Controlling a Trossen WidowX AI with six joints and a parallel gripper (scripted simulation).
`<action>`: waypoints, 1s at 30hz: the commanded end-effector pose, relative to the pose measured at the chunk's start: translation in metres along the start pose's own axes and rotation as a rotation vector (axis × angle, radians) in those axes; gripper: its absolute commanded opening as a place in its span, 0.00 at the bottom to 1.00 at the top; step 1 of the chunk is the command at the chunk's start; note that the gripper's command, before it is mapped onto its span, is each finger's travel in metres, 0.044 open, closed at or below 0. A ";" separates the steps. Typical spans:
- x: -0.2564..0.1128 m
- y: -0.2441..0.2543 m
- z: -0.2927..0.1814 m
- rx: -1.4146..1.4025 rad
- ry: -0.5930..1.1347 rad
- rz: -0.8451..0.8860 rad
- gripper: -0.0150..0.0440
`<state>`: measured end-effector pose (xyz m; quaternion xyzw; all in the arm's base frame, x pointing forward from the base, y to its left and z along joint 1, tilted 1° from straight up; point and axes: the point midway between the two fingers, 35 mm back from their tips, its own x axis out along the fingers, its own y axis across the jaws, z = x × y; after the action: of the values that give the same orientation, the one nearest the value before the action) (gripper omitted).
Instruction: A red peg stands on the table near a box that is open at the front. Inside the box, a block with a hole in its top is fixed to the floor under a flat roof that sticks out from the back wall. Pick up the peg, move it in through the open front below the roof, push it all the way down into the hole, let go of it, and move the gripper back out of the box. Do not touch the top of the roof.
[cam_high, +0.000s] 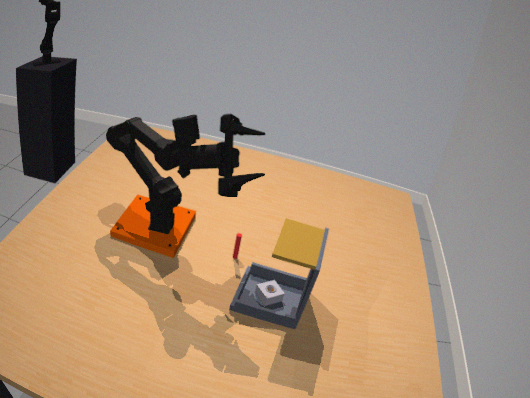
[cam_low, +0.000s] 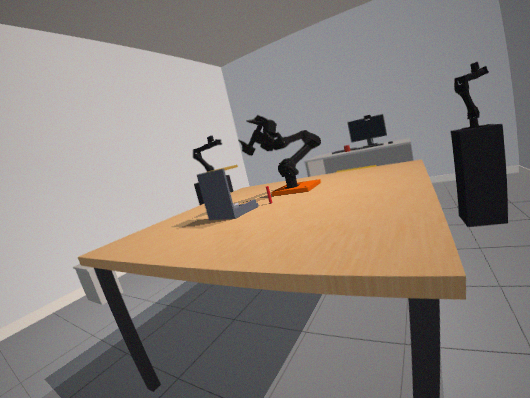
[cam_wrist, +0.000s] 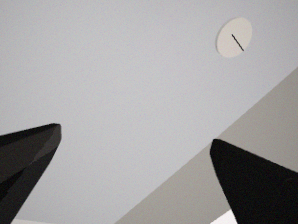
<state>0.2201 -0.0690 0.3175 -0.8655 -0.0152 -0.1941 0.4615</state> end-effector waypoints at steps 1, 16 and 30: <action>0.002 0.004 0.003 0.121 -0.018 0.021 1.00; 0.006 0.023 0.014 0.612 -0.049 0.136 1.00; 0.008 0.040 0.026 1.067 -0.033 0.259 1.00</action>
<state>0.2421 -0.0729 0.2776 -0.5463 -0.0140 -0.0961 0.8319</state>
